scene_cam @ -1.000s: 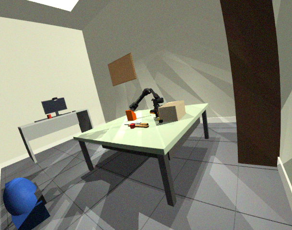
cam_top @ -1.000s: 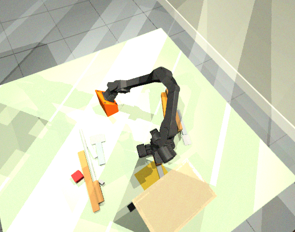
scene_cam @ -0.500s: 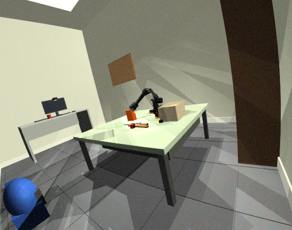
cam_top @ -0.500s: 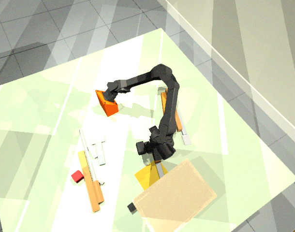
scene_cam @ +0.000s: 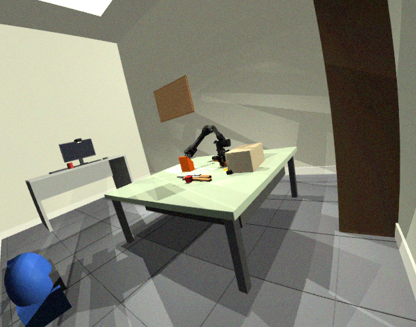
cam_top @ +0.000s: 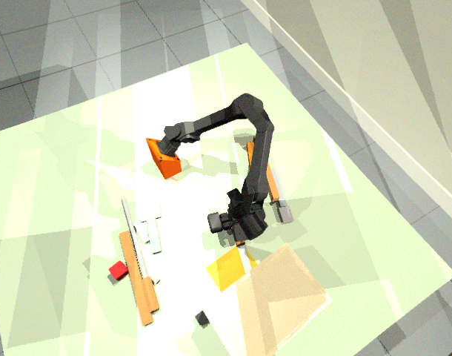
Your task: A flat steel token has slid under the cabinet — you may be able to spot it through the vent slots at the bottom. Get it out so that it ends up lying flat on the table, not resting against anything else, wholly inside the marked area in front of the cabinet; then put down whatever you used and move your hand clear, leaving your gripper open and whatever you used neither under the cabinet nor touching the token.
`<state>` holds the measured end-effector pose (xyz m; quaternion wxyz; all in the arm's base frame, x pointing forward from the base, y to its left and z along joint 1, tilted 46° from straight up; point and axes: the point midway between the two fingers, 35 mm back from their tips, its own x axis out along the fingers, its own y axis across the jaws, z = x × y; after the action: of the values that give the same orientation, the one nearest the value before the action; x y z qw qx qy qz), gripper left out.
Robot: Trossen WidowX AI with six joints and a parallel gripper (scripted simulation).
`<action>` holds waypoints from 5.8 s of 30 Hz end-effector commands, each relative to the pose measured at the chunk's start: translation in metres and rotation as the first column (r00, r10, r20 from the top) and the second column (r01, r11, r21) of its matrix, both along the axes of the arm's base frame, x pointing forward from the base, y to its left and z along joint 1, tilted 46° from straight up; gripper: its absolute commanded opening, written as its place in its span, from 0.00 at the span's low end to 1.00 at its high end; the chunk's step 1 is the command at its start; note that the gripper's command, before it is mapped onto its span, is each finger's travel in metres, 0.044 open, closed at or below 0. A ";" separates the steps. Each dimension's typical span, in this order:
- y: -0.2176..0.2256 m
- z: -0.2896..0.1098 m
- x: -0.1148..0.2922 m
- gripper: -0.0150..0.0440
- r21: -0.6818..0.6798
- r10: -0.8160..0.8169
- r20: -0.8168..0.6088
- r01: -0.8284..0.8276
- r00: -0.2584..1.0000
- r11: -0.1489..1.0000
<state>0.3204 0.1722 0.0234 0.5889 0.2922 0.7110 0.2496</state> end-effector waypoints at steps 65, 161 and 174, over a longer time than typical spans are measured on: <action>0.003 0.017 -0.079 0.25 -0.001 0.000 -0.008 0.000 1.000 1.000; 0.006 0.030 -0.124 0.42 0.001 0.001 -0.006 -0.001 1.000 1.000; 0.007 0.030 -0.120 0.25 0.001 0.001 -0.007 -0.001 1.000 1.000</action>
<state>0.1973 0.1785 0.0533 0.5865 0.2936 0.7129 0.2483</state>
